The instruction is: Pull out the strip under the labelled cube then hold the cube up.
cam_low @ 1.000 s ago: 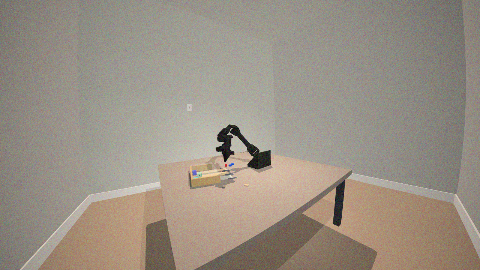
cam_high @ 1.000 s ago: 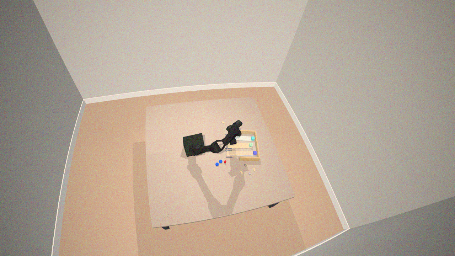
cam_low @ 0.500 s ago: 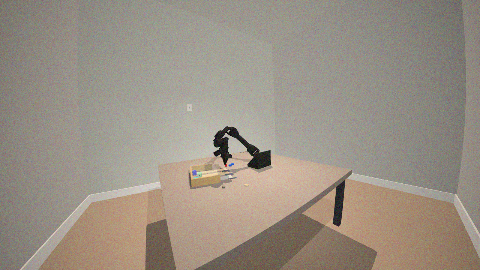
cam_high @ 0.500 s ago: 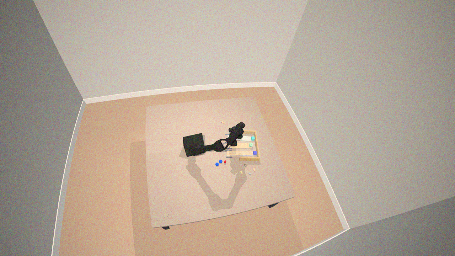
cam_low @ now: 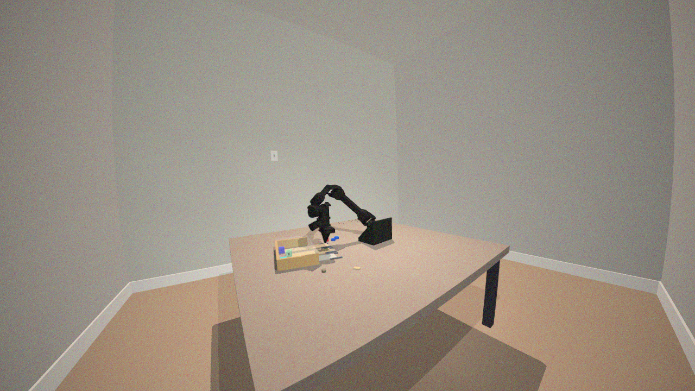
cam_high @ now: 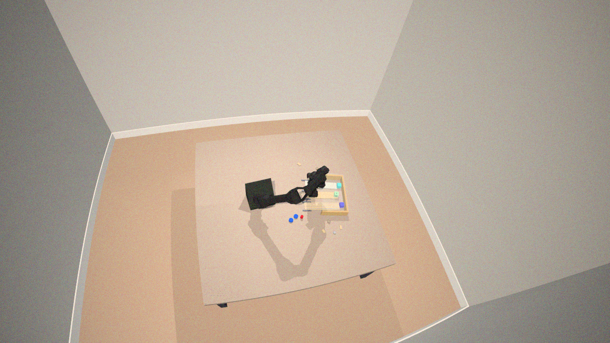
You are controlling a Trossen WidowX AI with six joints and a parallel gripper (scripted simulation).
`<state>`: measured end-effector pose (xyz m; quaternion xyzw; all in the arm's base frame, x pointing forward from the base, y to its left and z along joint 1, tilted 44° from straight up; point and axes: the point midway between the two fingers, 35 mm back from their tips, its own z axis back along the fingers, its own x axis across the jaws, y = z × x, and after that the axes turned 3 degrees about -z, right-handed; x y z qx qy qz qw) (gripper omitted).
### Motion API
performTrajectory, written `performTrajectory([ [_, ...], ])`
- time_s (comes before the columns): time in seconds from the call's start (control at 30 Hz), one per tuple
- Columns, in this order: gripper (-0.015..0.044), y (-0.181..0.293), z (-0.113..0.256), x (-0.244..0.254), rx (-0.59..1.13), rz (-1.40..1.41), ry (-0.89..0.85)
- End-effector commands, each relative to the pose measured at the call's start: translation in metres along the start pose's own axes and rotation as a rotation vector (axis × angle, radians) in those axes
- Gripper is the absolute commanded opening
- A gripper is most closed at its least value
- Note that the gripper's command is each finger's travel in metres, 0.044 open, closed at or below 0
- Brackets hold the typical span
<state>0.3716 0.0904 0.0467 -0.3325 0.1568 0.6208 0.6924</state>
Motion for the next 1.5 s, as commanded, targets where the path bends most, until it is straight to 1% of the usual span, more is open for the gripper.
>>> performTrajectory([
  [0.0,0.0,0.003,-0.011,-0.001,0.007,0.009,0.008],
  [0.7,0.0,0.002,-0.044,-0.004,0.006,0.008,0.011],
  [1.47,0.0,0.002,-0.046,-0.004,0.006,0.008,0.011],
])
